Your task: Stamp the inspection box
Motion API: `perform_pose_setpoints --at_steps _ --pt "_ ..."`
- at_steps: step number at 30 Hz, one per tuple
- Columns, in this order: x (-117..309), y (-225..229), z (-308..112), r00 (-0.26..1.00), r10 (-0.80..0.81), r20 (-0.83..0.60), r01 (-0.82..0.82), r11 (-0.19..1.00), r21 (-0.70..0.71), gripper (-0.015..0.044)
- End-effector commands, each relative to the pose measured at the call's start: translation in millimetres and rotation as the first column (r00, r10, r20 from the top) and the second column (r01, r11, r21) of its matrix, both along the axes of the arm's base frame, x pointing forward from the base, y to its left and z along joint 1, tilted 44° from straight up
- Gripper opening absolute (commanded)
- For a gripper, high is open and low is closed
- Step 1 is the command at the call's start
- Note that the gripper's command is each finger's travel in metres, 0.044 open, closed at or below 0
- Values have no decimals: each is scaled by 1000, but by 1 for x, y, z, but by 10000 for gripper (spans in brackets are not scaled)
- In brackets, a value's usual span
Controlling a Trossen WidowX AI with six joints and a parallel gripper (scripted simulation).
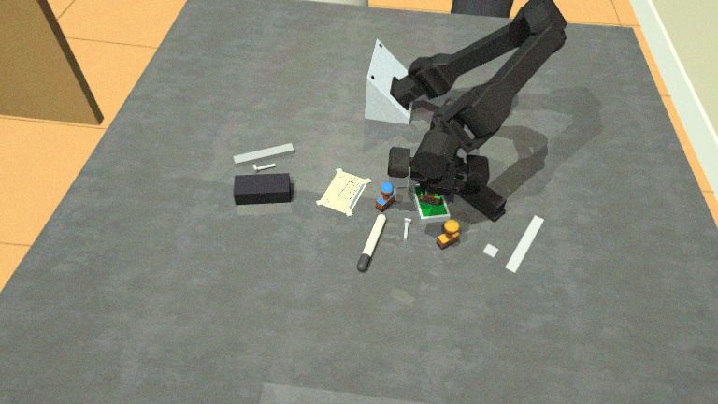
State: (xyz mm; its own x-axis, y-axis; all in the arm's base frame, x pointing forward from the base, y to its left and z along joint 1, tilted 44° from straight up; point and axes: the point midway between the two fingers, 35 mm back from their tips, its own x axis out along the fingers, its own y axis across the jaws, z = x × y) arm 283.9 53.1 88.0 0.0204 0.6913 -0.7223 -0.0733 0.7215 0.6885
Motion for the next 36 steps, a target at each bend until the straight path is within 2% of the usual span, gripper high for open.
perform_pose_setpoints --at_steps 1,36 --pt "0 2 0 1000 1 2 -1 1000 6 0" --pt "0 -5 7 1000 1 2 -1 1000 5 0"
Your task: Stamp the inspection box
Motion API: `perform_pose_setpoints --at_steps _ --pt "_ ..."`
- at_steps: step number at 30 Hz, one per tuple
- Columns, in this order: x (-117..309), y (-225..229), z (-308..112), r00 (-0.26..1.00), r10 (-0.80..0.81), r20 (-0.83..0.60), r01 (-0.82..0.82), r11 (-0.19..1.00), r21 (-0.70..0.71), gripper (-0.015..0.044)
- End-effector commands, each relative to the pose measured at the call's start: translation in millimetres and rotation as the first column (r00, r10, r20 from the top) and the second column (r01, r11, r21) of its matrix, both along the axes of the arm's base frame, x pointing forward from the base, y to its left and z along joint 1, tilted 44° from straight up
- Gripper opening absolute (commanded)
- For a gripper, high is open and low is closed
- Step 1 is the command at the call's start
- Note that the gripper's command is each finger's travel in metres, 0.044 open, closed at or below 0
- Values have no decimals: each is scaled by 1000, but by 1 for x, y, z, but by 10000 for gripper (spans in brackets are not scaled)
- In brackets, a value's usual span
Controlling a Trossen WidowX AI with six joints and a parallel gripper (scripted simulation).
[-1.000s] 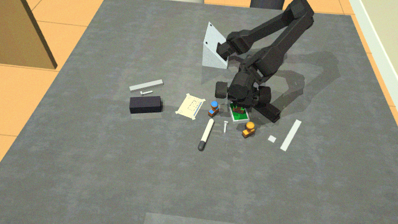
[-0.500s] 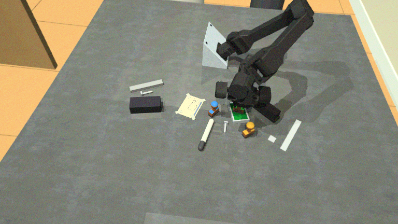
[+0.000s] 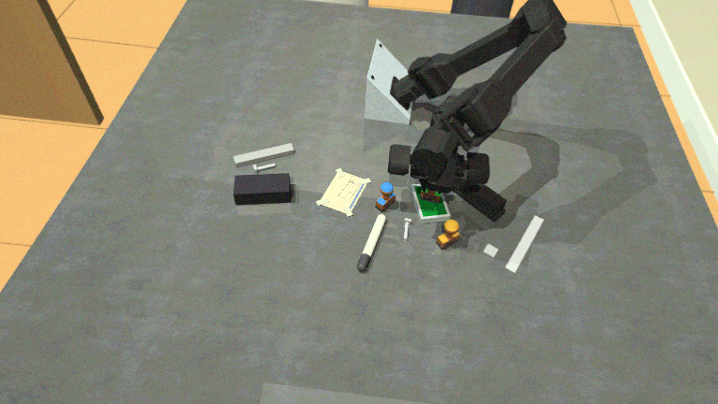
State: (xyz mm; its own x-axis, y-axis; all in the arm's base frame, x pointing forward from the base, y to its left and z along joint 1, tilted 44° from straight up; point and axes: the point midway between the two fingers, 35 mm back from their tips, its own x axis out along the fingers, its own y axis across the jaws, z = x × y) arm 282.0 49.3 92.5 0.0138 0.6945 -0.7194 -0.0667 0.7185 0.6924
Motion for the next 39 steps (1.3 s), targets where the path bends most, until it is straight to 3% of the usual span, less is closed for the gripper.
perform_pose_setpoints --at_steps 1,39 --pt "2 -1 3 1000 1 11 -1 1000 1 0" --pt "3 -41 31 997 49 57 -49 999 -6 0"
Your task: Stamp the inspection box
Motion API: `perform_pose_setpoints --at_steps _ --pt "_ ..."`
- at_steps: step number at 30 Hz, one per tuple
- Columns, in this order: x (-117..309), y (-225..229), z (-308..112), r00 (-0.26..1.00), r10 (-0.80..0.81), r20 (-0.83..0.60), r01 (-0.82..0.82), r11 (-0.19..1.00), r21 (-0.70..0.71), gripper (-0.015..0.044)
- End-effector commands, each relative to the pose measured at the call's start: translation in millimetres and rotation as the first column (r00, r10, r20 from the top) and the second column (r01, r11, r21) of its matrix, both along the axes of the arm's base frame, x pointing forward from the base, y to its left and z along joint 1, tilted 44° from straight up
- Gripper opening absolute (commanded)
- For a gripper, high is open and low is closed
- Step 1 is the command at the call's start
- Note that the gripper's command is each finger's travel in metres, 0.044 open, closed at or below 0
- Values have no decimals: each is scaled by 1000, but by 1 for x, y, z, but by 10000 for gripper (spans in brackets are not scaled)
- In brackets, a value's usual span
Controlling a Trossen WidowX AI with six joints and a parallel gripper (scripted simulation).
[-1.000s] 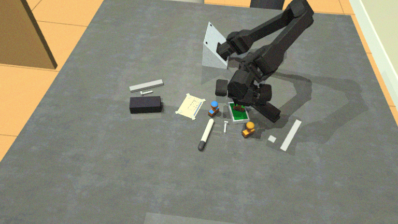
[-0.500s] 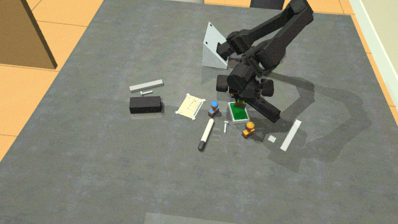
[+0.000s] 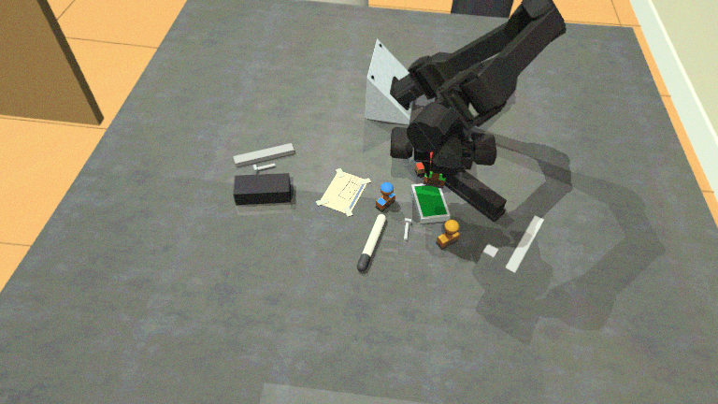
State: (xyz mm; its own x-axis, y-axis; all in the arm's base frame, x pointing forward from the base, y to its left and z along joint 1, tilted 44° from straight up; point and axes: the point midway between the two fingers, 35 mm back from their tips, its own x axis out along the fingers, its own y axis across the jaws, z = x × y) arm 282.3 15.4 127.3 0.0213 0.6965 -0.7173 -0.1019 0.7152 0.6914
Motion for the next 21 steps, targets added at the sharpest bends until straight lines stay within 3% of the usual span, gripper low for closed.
perform_pose_setpoints --at_steps 1,21 --pt "4 -9 -6 998 48 45 -47 999 -10 0" --pt "11 -60 -51 825 416 384 -402 908 -119 0"
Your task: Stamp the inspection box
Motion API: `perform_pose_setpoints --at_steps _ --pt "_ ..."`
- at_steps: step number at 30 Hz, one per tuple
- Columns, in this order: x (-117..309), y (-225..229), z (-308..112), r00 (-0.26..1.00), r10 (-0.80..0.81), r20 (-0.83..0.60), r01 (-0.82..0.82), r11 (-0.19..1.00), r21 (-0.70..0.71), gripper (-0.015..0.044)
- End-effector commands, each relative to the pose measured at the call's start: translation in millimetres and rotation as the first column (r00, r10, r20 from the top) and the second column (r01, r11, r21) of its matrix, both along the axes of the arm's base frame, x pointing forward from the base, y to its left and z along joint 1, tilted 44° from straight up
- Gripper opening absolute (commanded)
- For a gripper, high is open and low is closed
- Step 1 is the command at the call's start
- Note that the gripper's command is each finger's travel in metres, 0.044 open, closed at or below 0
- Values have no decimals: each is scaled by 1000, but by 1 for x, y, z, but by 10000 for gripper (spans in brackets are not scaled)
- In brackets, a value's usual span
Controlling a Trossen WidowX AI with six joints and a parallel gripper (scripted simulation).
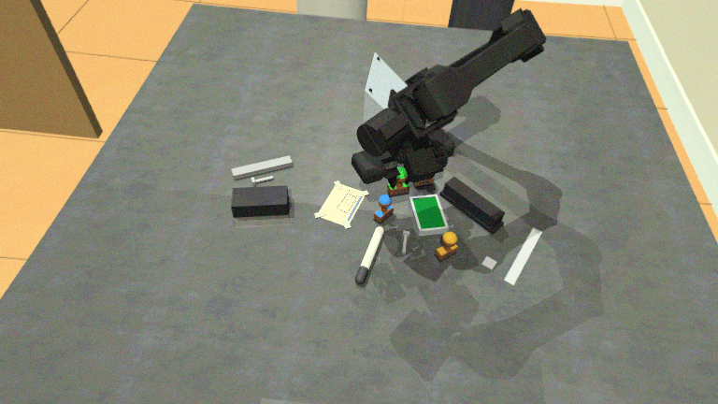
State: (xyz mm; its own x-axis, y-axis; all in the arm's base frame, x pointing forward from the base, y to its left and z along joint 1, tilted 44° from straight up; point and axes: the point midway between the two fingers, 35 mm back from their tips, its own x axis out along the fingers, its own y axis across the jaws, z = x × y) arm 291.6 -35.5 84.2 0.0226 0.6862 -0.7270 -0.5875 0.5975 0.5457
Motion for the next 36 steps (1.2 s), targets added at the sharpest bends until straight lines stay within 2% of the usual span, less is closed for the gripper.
perform_pose_setpoints --at_steps 1,13,25,36 --pt "2 -12 -10 995 75 70 -74 997 -11 0" --pt "-1 -42 -39 911 304 280 -299 952 -59 0" --pt "-9 -70 -69 731 500 464 -493 857 -148 0" --pt "-10 -71 -75 702 522 484 -514 842 -162 0"
